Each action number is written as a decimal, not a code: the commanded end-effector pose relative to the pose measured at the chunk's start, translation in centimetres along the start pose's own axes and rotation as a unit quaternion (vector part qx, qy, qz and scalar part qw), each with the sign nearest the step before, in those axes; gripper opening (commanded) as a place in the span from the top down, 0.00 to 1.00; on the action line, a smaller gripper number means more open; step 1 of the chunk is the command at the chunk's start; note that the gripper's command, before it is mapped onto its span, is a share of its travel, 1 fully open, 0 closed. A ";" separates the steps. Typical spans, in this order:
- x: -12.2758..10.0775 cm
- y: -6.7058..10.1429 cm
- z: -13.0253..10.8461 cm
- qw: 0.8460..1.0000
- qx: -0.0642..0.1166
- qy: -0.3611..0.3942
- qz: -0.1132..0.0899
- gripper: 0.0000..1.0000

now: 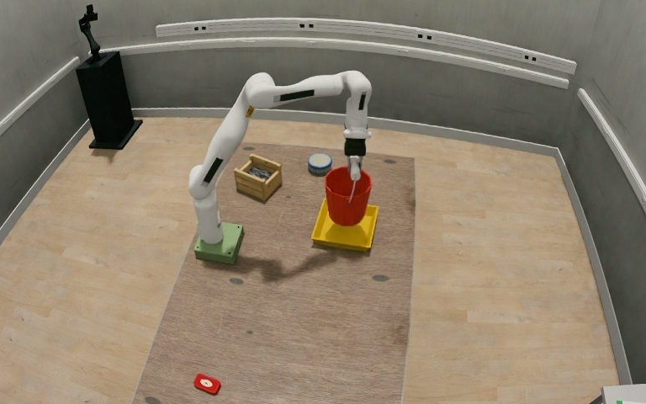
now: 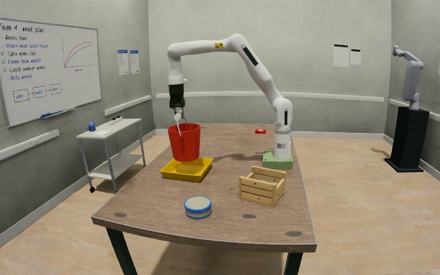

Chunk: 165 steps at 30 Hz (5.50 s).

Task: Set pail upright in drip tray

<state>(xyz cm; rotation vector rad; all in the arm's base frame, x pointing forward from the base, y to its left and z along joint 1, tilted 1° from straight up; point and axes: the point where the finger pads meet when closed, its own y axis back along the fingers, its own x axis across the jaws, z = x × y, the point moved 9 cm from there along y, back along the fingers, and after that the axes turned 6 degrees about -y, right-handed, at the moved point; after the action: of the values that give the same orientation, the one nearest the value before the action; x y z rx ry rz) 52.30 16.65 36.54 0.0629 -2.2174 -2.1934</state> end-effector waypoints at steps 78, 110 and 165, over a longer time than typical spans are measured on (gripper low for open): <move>0.0 -1.2 0.0 1.000 0.000 0.000 -0.001 1.00; 0.0 -4.6 0.0 1.000 0.000 0.000 -0.001 1.00; 0.0 -8.2 0.0 1.000 0.000 0.000 -0.001 1.00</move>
<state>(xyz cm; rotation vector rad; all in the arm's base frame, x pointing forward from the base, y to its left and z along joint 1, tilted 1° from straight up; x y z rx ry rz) 52.41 16.57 28.22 0.0629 -2.2174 -2.1934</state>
